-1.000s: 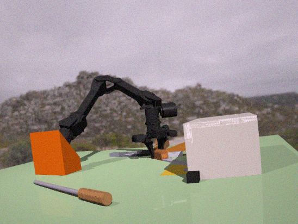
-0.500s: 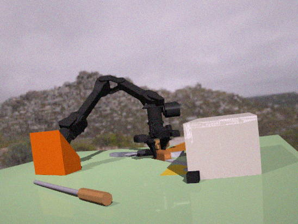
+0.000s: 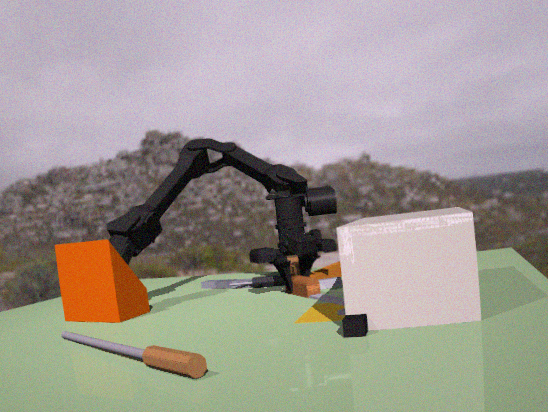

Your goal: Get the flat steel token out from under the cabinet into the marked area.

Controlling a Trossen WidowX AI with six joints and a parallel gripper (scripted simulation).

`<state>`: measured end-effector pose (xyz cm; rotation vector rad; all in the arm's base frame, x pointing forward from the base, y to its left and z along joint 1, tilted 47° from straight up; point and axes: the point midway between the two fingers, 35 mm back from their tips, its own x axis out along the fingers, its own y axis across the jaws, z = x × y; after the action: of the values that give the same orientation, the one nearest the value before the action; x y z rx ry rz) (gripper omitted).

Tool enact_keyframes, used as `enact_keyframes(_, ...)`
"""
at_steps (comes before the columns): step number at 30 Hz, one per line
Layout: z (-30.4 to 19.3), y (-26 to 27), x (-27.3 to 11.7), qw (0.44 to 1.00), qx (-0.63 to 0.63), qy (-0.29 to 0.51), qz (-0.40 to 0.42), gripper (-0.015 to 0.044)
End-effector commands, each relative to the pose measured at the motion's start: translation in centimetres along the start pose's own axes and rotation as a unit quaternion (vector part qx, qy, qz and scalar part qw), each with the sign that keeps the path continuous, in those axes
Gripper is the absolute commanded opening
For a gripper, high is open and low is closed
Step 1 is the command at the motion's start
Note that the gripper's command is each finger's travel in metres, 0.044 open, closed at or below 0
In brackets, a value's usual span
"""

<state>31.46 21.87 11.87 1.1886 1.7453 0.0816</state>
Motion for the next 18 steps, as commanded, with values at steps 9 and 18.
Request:
enact_keyframes(9, 2.3, 0.0, 0.0, 1.0, -0.001, -0.003, 0.0, 0.0)
enact_keyframes(18, 3.7, 0.0, 0.0, 1.0, -0.001, -0.003, 0.0, 0.0)
